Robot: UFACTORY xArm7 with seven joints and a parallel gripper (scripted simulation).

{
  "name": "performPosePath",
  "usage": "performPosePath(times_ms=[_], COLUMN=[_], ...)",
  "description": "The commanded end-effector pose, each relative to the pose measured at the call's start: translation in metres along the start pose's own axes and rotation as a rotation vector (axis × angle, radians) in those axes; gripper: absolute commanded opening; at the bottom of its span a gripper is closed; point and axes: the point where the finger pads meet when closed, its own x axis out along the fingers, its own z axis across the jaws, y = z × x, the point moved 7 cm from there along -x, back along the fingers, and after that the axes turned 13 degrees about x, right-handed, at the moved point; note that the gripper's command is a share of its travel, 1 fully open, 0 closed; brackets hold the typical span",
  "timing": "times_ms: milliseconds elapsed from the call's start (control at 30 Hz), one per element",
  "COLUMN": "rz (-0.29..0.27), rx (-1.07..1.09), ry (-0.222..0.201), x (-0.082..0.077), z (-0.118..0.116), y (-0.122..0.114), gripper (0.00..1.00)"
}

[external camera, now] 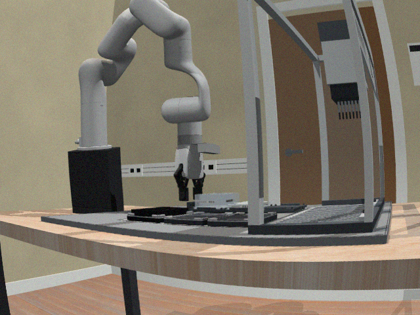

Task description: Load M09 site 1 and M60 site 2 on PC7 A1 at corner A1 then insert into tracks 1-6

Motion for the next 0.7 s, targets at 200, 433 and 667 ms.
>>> performPosePath(times_ms=[200,433,667], rz=[0.004,0.004,0.004], rx=[0.0,0.0,0.0], ry=[0.003,0.003,0.003], x=[0.0029,0.0048,0.0095], z=[-0.0009,-0.0009,-0.0009], y=[0.0007,0.0007,0.0007], gripper=[0.82,0.82,0.82])
